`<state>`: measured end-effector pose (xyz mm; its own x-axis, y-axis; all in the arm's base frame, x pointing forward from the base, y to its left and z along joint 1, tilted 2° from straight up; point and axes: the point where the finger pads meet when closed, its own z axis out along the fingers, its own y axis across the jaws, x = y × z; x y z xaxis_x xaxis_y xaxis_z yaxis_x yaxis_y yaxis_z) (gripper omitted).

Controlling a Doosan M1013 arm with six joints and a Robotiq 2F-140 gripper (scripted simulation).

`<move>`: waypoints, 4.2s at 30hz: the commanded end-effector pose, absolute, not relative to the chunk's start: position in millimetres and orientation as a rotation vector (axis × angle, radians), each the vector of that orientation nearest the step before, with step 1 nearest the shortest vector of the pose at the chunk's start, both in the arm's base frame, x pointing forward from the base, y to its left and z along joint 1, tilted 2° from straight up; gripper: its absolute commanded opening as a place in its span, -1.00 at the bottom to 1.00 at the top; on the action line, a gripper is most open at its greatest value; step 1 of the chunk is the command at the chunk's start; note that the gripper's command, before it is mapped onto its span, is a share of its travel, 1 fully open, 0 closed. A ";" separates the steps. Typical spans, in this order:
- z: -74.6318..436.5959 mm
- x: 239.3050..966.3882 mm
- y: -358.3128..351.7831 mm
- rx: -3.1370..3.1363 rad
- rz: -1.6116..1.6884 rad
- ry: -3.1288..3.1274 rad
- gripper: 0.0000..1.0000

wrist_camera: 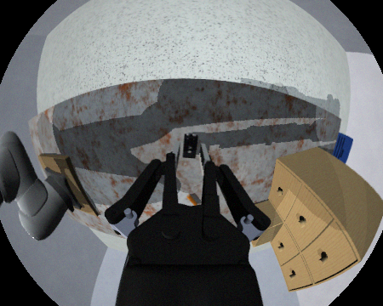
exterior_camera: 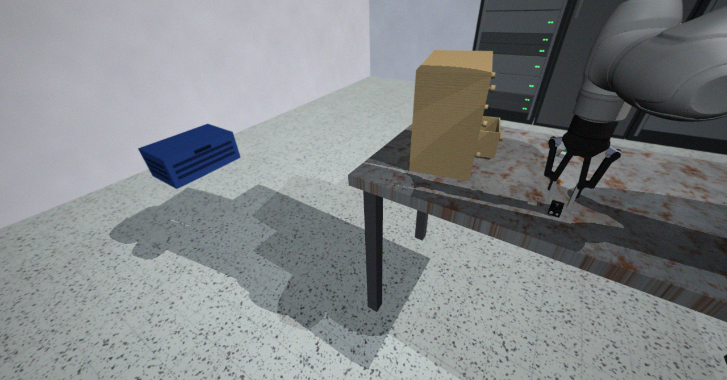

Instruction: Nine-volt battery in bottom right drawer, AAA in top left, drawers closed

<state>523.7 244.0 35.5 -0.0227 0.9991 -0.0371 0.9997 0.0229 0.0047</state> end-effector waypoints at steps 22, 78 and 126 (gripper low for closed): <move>10.9 523.9 243.2 2.175 -0.035 2.225 -0.49; 110.5 523.3 246.8 2.175 -0.035 2.225 -0.73; 123.2 617.8 -13.3 3.065 -0.001 0.493 -0.73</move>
<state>617.7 -13.2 121.6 0.9493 0.3143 -0.0063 0.3143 -0.9486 0.0366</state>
